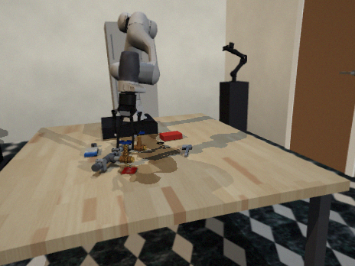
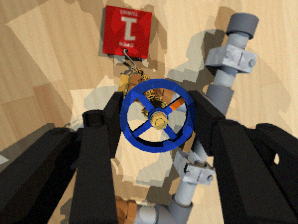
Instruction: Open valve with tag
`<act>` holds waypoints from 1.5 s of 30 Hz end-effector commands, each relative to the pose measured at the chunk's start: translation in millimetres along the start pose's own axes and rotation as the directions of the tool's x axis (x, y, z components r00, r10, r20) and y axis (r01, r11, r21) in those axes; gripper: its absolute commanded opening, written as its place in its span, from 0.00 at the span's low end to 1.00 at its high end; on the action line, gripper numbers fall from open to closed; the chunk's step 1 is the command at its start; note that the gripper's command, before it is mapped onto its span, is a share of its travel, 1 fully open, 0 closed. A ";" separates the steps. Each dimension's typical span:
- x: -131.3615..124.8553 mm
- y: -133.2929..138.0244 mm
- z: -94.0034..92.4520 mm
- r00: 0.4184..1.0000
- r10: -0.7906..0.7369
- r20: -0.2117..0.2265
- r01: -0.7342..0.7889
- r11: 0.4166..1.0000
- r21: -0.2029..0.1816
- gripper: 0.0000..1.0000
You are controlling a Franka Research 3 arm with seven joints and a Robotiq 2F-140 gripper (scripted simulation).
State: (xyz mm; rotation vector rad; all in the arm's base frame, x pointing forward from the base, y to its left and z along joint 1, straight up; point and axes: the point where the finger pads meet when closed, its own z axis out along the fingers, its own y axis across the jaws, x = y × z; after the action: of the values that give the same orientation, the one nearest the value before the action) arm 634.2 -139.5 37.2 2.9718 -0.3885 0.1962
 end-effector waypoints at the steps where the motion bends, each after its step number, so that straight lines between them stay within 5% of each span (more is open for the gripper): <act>1: -0.8 0.0 1.1 0.961 -0.275 -0.012 0.275 0.961 0.020 0.10; 6: -0.8 0.0 1.1 0.934 -0.356 -0.017 0.357 0.934 0.022 0.10; 21: -0.8 0.0 1.1 0.677 -0.735 -0.046 0.736 0.675 0.041 0.10; 23: -0.8 0.0 1.1 0.677 -0.735 -0.046 0.736 0.675 0.041 0.10; 25: -0.8 0.0 1.1 0.607 -0.792 -0.056 0.794 0.605 0.050 0.10; 45: -0.8 0.0 1.1 0.607 -0.792 -0.056 0.794 0.605 0.050 0.10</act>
State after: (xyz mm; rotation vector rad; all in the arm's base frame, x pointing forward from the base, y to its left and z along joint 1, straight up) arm 634.8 -138.7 35.6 2.8763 0.9216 0.1507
